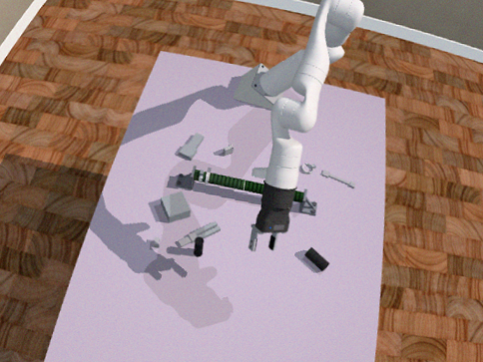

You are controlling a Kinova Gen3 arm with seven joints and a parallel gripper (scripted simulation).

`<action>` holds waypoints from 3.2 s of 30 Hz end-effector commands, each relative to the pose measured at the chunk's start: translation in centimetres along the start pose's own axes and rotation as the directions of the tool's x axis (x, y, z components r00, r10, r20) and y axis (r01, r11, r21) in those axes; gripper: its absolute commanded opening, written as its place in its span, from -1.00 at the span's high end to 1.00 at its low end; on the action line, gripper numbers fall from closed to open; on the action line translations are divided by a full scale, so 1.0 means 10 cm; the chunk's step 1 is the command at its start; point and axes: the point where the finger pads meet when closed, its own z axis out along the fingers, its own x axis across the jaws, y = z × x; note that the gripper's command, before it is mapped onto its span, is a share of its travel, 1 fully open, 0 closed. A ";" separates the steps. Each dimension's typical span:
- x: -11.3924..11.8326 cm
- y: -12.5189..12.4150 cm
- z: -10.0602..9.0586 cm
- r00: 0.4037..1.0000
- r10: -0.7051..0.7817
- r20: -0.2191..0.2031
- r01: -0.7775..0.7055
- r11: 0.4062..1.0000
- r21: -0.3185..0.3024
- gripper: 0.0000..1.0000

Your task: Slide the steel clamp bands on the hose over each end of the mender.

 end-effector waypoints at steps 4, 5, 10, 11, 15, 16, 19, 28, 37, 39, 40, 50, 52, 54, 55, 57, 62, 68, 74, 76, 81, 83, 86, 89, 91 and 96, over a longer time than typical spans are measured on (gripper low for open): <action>-0.01 0.01 -0.01 1.000 0.000 0.002 0.000 1.000 -0.002 -1.00; -0.01 0.01 -0.01 1.000 0.000 0.002 0.000 1.000 -0.002 -1.00; -0.01 0.01 -0.01 1.000 0.000 0.002 0.000 1.000 -0.002 -1.00; -0.01 0.01 -0.01 1.000 0.000 0.002 0.000 1.000 -0.002 -1.00; -0.01 0.01 -0.01 1.000 0.000 0.002 0.000 1.000 -0.002 -1.00; -0.01 0.01 -0.01 1.000 0.000 0.002 0.000 1.000 -0.002 -1.00; -0.01 0.01 -0.01 1.000 -0.001 0.002 0.001 1.000 -0.001 1.00; -0.06 -0.24 -0.06 0.996 -0.087 -0.027 0.088 0.995 0.041 1.00; -0.15 -0.83 -0.23 0.954 -0.276 -0.121 0.290 0.949 0.121 1.00; -0.18 -1.05 -0.31 0.926 -0.339 -0.164 0.362 0.921 0.142 1.00; -0.20 -1.16 -0.35 0.910 -0.370 -0.188 0.399 0.905 0.150 1.00; -0.30 -2.22 -0.84 0.687 -0.586 -0.430 0.695 0.704 0.150 1.00; -0.31 -2.32 -0.90 0.658 -0.600 -0.455 0.719 0.681 0.141 1.00; -0.32 -2.51 -1.01 0.602 -0.623 -0.499 0.761 0.638 0.122 1.00; -0.33 -2.60 -1.06 0.576 -0.632 -0.519 0.778 0.618 0.111 1.00; -0.33 -2.75 -1.15 0.528 -0.645 -0.553 0.807 0.583 0.090 1.00; -0.34 -3.00 -1.32 0.442 -0.661 -0.606 0.850 0.525 0.047 1.00; -0.34 -3.09 -1.38 0.413 -0.665 -0.623 0.862 0.506 0.031 1.00; -0.34 -3.10 -1.39 0.408 -0.665 -0.626 0.864 0.503 0.028 1.00; -0.34 -3.10 -1.39 0.408 -0.665 -0.626 0.864 0.503 0.028 1.00; -0.30 -3.17 -1.29 0.409 -0.665 -0.625 0.864 0.503 0.029 1.00; -0.28 -3.22 -1.22 0.409 -0.665 -0.625 0.864 0.503 0.029 1.00; -0.26 -3.25 -1.18 0.409 -0.665 -0.625 0.864 0.503 0.029 1.00; -0.22 -3.33 -1.07 0.409 -0.665 -0.625 0.864 0.503 0.029 1.00; -0.20 -3.36 -1.03 0.409 -0.665 -0.625 0.864 0.503 0.029 1.00; -0.19 -3.38 -1.00 0.409 -0.665 -0.625 0.864 0.503 0.029 1.00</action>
